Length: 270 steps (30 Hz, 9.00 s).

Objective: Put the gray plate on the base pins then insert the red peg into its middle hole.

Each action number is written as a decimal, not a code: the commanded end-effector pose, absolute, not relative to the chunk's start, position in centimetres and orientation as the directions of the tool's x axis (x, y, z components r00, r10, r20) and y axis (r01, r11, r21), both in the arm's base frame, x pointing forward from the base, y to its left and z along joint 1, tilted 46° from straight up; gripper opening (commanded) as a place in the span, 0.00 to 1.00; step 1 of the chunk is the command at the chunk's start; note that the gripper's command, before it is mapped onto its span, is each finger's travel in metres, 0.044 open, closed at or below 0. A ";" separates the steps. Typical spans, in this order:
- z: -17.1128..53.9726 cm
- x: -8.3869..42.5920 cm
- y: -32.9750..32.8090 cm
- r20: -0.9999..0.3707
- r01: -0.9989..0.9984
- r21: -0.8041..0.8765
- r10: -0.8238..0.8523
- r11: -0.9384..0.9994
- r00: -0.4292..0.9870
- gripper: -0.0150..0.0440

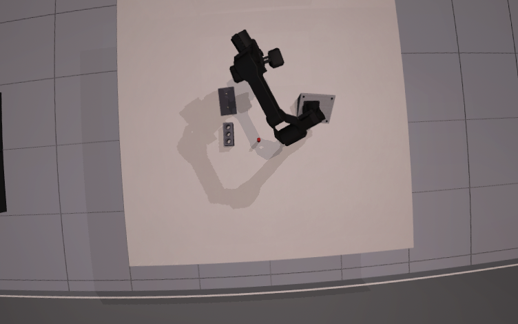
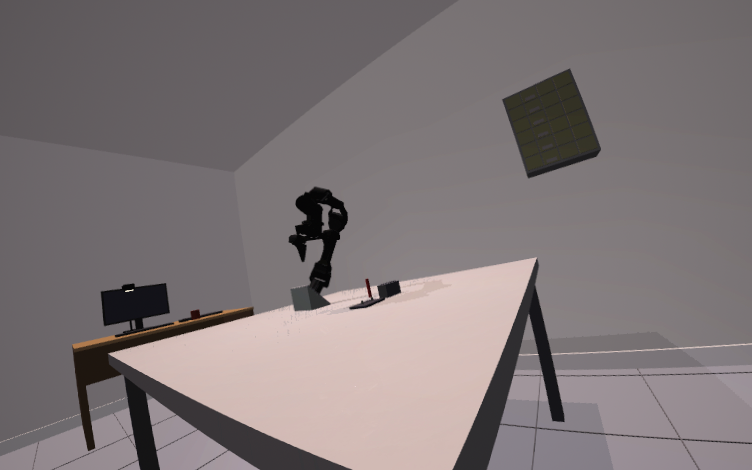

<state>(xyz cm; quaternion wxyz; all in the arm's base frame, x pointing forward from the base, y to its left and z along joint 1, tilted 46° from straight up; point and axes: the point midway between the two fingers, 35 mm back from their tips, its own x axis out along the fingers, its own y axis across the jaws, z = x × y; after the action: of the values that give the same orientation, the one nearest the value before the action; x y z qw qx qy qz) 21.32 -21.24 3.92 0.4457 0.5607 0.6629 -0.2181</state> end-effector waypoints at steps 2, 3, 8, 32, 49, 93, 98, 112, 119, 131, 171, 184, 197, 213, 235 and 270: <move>7.8 26.8 -17.4 -0.828 0.439 0.528 0.556 0.727 0.074 1.00; 8.1 27.2 -17.0 -0.826 0.380 0.542 0.559 0.749 0.077 1.00; 9.5 29.1 -14.8 -0.814 0.066 0.579 0.574 0.812 0.087 1.00; 16.5 34.2 -2.5 -0.708 -0.996 -0.030 0.702 0.088 0.083 1.00; 17.1 33.8 -1.5 -0.699 -0.996 -0.090 0.710 0.023 0.080 1.00; 9.5 35.0 6.1 -0.697 -0.995 -0.092 0.712 0.024 0.082 1.00; 9.0 35.1 6.7 -0.697 -0.995 -0.093 0.713 0.024 0.082 1.00; 8.5 35.1 7.3 -0.696 -0.995 -0.093 0.714 0.024 0.082 0.64; 8.5 35.1 7.3 -0.696 -0.995 -0.093 0.714 0.024 0.082 0.43; 8.6 35.1 7.2 -0.696 -0.995 -0.093 0.714 0.024 0.082 0.25; 17.4 33.6 -1.2 -0.699 -0.995 -0.082 0.709 0.053 0.095 0.25; 16.4 33.9 -2.6 -0.698 -0.995 -0.089 0.710 0.046 0.095 0.25; 12.5 34.9 -3.9 -0.699 -0.995 -0.100 0.709 0.027 0.089 0.25; 7.5 35.6 -5.5 -0.701 -0.993 -0.122 0.708 0.000 0.086 0.25; 1.7 35.6 -7.0 -0.702 -0.989 -0.146 0.707 -0.031 0.082 0.25; 0.5 35.7 -6.0 -0.702 -0.989 -0.147 0.707 -0.031 0.082 0.25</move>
<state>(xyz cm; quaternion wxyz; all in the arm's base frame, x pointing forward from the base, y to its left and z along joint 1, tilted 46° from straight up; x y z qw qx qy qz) 35.66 -6.28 0.82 0.6598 -0.3246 0.2182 0.6417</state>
